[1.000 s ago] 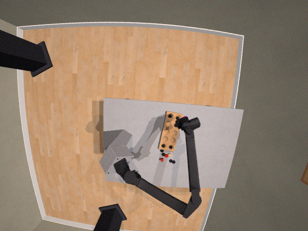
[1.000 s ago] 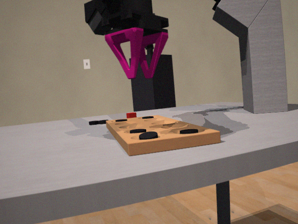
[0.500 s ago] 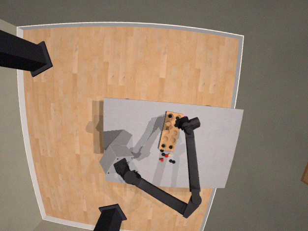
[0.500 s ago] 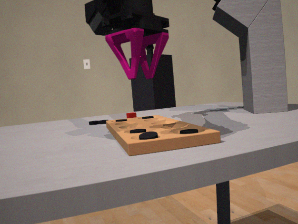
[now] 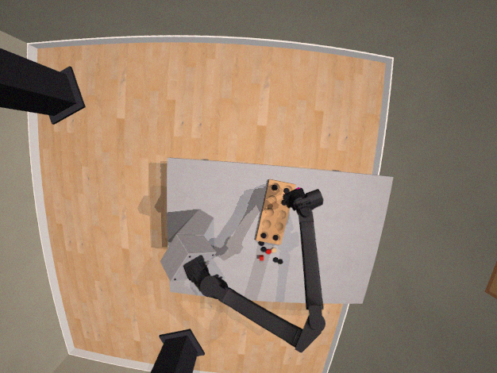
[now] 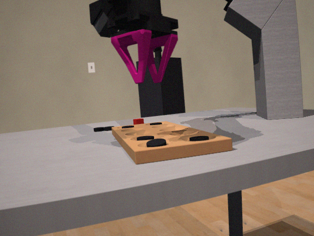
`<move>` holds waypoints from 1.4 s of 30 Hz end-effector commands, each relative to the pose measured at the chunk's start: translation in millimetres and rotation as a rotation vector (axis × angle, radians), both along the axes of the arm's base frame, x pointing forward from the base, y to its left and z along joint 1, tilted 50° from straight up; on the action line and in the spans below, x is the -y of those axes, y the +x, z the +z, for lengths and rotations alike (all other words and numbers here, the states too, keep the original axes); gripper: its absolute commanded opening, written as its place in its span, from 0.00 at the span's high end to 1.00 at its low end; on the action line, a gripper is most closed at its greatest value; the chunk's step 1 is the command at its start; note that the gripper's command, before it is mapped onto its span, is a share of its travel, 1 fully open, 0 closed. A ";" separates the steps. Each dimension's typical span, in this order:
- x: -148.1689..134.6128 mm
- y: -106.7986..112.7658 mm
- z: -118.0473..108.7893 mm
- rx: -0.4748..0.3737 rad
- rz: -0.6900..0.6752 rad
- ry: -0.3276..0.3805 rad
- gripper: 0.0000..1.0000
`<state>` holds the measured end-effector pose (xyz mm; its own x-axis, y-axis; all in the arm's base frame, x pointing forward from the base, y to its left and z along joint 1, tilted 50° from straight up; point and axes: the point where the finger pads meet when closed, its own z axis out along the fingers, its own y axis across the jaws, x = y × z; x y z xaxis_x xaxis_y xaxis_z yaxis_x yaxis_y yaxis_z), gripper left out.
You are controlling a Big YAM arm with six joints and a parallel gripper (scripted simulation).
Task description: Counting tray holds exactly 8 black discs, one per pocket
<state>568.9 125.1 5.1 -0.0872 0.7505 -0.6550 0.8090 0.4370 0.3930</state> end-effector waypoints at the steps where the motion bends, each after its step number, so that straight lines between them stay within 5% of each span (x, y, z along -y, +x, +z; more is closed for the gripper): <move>1: -6.1 4.1 3.0 0.015 -0.004 0.010 0.56; 12: -6.1 4.1 3.0 0.015 -0.004 0.010 0.56; 21: 6.9 11.1 31.5 0.031 0.033 0.016 0.56; 33: 34.6 37.1 142.2 0.092 0.268 -0.001 0.56; 34: 40.7 39.4 165.2 0.112 0.315 -0.017 0.56; 37: 40.7 39.4 165.2 0.112 0.315 -0.017 0.56; 38: 47.6 40.8 190.1 0.137 0.365 -0.039 0.56; 40: 47.6 40.8 190.1 0.137 0.365 -0.039 0.56; 41: 55.0 40.9 216.7 0.165 0.417 -0.067 0.56; 42: 55.0 40.9 216.7 0.165 0.417 -0.067 0.56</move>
